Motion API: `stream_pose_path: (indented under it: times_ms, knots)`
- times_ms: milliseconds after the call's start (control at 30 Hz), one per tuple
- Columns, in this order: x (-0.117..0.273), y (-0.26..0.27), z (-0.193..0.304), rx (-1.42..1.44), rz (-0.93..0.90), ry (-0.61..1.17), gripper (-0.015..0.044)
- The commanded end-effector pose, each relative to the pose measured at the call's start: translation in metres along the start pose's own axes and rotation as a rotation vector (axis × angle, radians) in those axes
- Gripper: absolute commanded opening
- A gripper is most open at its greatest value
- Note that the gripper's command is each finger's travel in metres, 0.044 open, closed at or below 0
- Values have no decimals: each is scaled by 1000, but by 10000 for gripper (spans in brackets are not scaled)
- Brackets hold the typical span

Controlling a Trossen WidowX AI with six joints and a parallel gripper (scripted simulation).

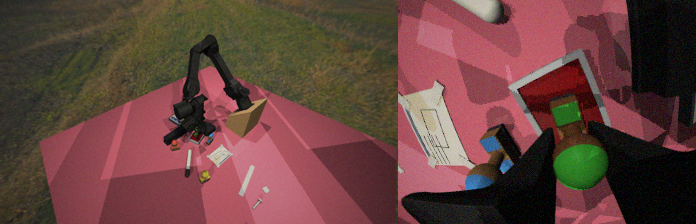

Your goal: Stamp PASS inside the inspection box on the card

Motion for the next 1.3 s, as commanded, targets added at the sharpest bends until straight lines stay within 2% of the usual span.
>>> stream_pose_path:
  times_ms: [0,633,1267]
  knots:
    - [-1,-1,0,-1,2,2,0]
    - [9,0,0,-1,1,2,0]
    - [38,1,-1,-1,-2,2,0]
Point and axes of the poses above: the point midway between the two fingers, 35 mm back from their tips, its own x axis back along the fingers, its own y axis across the jaws, z = x × y, the point moved 9 cm from there along x, back along the fingers, and after that the axes turned 3 degrees about x, right-handed, at the moved point
